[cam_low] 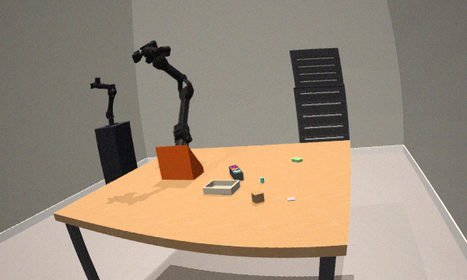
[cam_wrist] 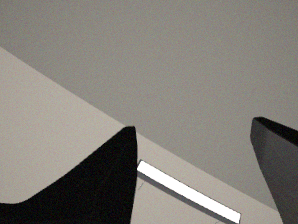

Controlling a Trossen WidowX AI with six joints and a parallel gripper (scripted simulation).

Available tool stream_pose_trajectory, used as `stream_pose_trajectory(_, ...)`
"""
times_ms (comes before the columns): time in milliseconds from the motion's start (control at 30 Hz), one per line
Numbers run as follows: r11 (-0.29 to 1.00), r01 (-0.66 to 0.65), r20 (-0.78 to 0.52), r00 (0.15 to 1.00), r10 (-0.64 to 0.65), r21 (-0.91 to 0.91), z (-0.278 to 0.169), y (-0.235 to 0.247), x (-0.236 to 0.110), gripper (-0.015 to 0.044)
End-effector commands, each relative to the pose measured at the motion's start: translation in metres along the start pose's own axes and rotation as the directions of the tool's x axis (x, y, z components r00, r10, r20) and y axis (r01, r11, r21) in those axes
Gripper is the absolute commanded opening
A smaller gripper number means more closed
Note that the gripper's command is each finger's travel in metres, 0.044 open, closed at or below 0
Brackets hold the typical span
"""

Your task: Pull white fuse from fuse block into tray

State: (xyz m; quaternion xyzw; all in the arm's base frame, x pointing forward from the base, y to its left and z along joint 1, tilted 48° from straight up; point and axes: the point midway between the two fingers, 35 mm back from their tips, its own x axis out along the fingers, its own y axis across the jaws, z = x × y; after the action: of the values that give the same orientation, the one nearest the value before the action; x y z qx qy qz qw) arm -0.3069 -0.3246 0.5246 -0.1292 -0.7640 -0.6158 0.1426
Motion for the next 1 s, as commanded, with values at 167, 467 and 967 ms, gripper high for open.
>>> stream_pose_trajectory(167, 0.991, 0.02, -0.136, 0.99, -0.038, -0.13, -0.037, -0.018, -0.023, 0.008)
stream_pose_trajectory(467, 0.913, -0.059, -0.478, 0.864, -0.157, -0.405, -0.122, -0.058, -0.114, 0.0074)
stream_pose_trajectory(967, 0.658, -0.536, -0.846, 0.384, -0.369, -0.53, -0.199, -0.125, -0.312, 0.0074)
